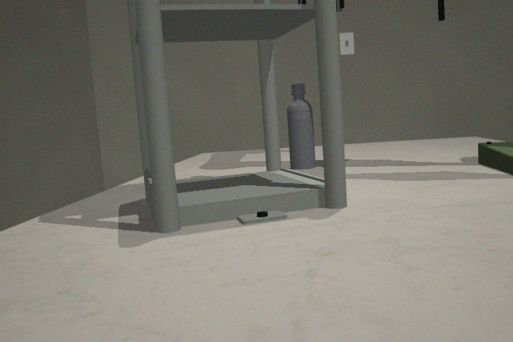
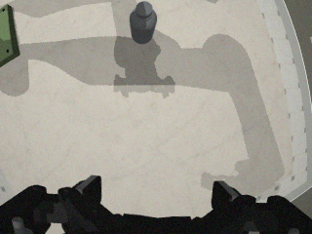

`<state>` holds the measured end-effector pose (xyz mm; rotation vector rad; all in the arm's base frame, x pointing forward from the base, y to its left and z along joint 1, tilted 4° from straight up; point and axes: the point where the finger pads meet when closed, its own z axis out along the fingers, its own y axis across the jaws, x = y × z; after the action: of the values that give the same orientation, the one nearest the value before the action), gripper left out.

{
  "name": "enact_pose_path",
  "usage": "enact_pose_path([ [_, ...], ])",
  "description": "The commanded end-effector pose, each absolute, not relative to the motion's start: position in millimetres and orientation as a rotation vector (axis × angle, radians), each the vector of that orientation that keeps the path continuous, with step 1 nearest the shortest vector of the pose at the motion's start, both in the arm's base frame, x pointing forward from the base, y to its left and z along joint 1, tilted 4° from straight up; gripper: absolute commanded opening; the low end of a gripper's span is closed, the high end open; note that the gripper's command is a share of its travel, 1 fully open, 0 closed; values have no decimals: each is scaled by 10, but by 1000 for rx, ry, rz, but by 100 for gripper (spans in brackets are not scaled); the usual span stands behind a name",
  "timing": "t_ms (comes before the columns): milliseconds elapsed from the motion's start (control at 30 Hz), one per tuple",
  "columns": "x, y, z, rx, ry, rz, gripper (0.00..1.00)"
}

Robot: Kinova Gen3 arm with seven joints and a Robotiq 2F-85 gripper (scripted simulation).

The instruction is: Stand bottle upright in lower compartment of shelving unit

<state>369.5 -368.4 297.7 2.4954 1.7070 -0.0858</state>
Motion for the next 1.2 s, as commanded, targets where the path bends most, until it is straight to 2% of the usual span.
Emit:
enact_pose_path([
  [0,3712,-3666,2989,2490,1711,-83,100],
  [1167,3943,-3174,2890,2331,1993,-47,100],
])
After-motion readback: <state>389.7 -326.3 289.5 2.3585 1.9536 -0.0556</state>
